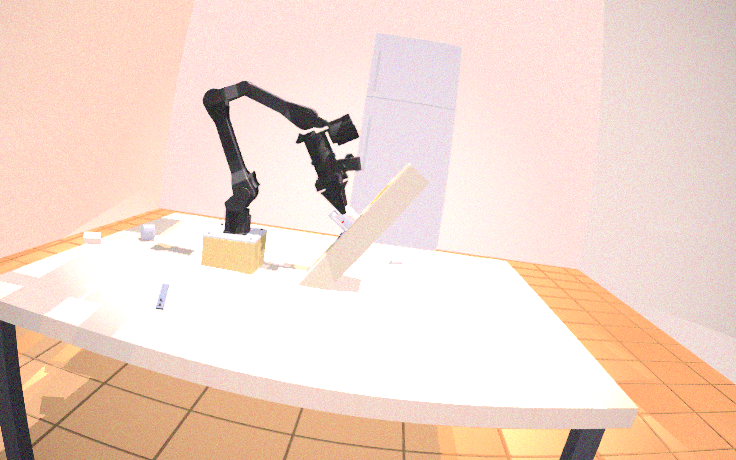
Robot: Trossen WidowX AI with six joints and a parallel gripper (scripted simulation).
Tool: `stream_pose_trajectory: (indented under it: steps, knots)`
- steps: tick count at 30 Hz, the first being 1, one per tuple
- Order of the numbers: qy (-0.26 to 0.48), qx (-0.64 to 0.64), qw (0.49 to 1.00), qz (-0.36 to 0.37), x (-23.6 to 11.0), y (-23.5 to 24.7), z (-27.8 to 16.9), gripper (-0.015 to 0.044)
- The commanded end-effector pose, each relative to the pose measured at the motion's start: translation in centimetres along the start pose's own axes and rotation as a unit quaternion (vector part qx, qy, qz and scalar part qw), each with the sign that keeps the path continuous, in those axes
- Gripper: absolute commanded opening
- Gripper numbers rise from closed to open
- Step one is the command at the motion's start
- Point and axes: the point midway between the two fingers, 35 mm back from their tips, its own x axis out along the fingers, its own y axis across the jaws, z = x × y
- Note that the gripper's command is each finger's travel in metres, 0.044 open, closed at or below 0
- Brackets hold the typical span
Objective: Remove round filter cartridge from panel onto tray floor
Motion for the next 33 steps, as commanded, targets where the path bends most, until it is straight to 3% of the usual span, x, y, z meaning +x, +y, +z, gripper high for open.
stream_pose_trajectory:
  steps: [1, 6, 8, 18, 25, 33]
  knots:
    - [0.003, -0.003, 1.0, 0.002, 0.8, 0.1, -0.3, 0.0305]
    - [0.003, -0.003, 1.0, 0.002, 1.0, 0.1, -0.3, 0.0305]
    - [0.001, 0.0, 1.0, 0.0, 0.7, 0.0, -0.1, 0.0252]
    - [0.001, 0.0, 1.0, 0.0, 0.7, 0.0, -0.1, 0.0186]
    - [0.001, 0.0, 1.0, 0.0, 0.4, 0.0, 0.7, 0.0002]
    - [0.001, 0.0, 1.0, 0.001, -0.4, 0.1, 2.1, 0.0]
